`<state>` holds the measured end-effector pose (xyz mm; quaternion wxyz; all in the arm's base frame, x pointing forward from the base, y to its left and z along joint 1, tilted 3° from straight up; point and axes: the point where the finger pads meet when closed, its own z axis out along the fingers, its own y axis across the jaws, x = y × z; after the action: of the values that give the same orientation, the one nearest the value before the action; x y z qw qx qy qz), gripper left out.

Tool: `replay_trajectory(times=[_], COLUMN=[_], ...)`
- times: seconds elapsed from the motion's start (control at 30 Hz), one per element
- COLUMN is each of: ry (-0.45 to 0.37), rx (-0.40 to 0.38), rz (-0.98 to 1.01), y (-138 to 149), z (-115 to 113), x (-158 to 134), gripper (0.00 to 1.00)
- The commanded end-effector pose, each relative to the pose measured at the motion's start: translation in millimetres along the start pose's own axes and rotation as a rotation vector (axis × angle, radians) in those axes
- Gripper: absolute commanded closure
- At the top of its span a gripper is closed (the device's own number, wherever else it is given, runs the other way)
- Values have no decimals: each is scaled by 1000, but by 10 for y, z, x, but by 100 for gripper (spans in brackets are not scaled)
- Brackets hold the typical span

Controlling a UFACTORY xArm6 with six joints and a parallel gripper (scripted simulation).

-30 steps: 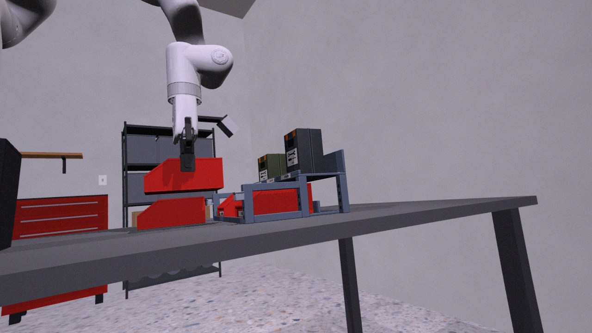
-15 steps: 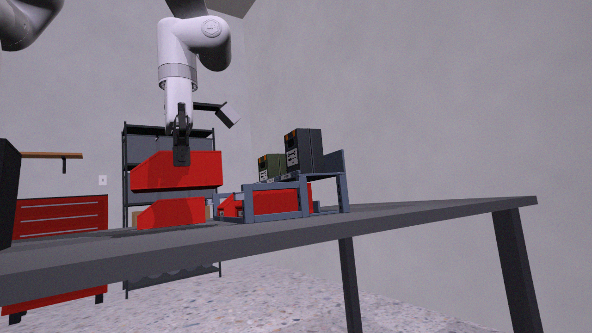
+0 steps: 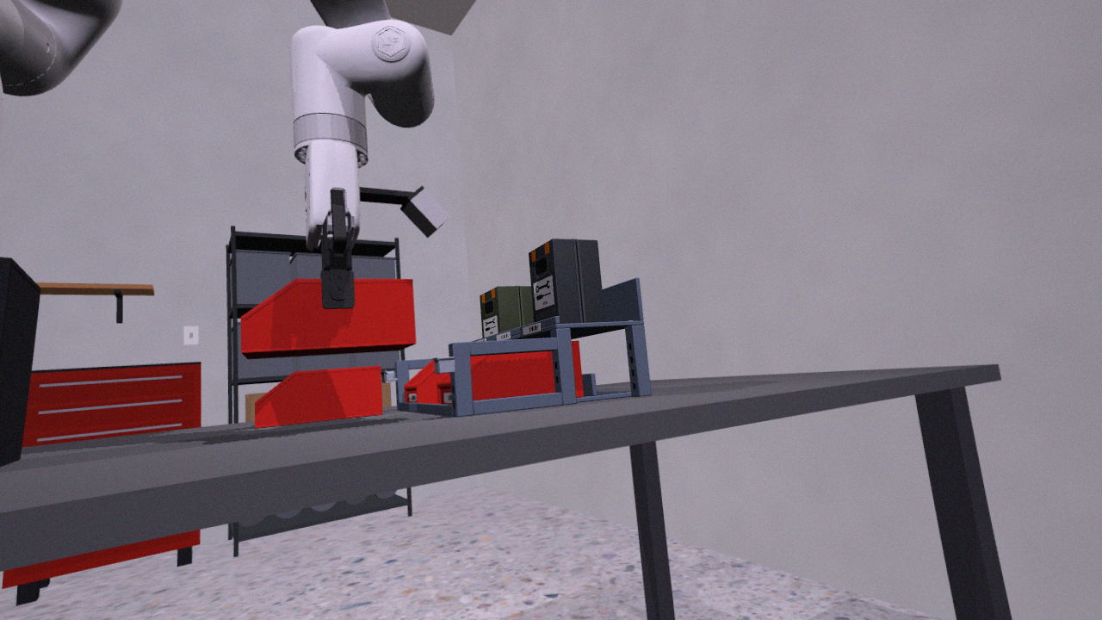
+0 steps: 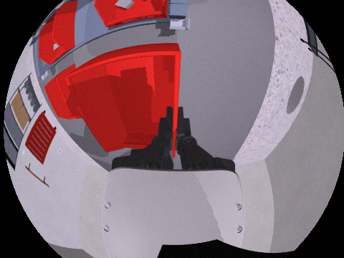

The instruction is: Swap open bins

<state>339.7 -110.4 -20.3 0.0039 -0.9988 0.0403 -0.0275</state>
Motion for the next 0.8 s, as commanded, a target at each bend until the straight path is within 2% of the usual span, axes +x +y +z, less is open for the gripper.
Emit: replay_trajectory(times=[0.0, 0.47, 0.77], ry=[3, 3, 3], rx=[0, 0, 0], rz=[0, 0, 0], y=[5, 7, 10], z=[-4, 171, 438], x=[11, 11, 11], gripper=[100, 100, 100])
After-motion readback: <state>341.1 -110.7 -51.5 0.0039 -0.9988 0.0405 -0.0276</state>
